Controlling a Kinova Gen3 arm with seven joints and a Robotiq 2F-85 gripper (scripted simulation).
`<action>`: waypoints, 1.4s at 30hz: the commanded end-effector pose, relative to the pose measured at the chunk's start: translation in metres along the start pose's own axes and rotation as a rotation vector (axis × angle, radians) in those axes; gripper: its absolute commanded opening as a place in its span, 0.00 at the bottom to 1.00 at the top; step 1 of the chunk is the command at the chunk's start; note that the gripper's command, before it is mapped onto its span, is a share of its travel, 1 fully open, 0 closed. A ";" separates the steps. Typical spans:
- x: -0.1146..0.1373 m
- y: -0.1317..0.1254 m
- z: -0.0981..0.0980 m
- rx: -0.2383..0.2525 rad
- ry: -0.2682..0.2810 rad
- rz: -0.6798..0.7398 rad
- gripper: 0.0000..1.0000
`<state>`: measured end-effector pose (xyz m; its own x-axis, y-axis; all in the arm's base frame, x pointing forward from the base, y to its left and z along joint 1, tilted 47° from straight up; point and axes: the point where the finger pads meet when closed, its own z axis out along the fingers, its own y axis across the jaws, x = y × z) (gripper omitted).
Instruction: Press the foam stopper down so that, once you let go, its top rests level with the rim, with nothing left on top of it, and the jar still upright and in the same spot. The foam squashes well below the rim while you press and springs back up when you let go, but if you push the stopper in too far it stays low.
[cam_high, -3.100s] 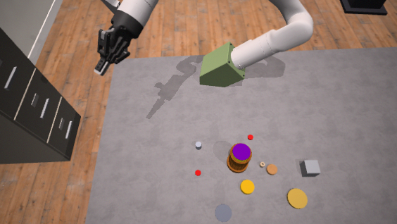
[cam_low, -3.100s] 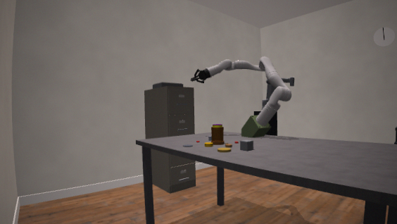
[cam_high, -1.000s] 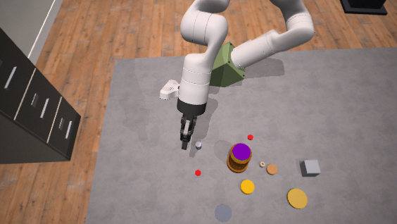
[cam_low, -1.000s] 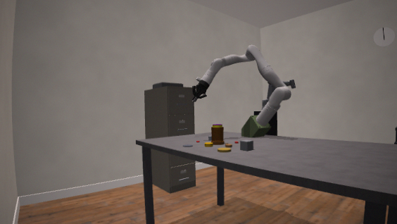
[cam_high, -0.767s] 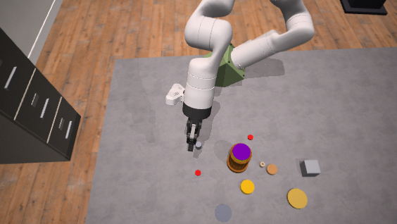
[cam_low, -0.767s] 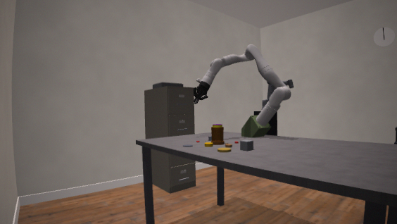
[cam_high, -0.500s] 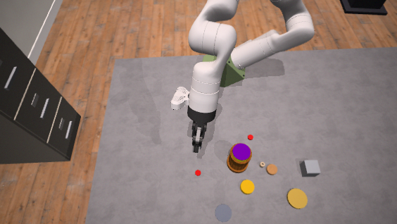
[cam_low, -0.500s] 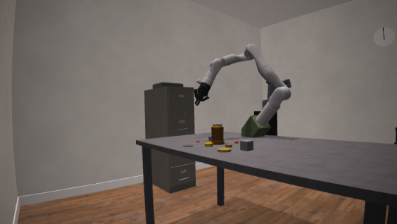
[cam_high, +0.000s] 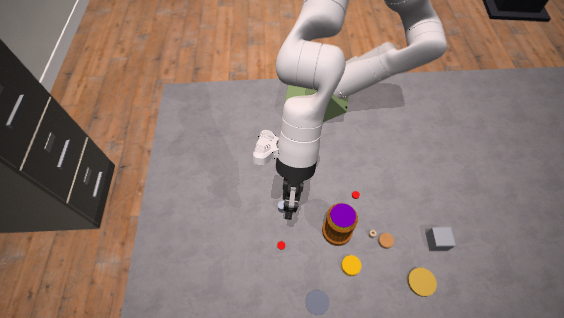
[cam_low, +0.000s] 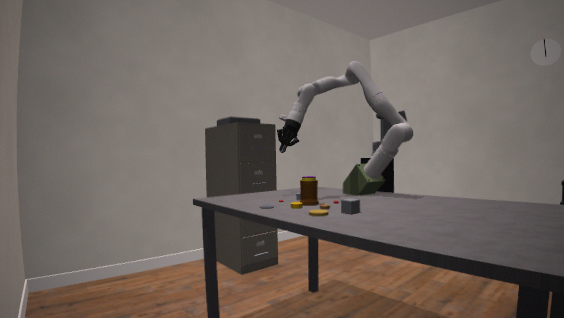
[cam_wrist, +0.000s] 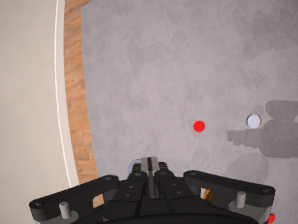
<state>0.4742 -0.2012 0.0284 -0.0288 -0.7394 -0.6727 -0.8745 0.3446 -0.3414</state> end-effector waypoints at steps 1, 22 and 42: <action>-0.005 -0.001 0.000 -0.005 -0.004 0.003 0.00; -0.050 0.022 0.020 -0.137 -0.045 -0.041 0.00; -0.074 0.036 0.028 -0.211 -0.065 -0.065 0.00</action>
<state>0.4591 -0.1232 0.0435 0.0541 -0.7186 -0.6934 -0.9529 0.1704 -0.2510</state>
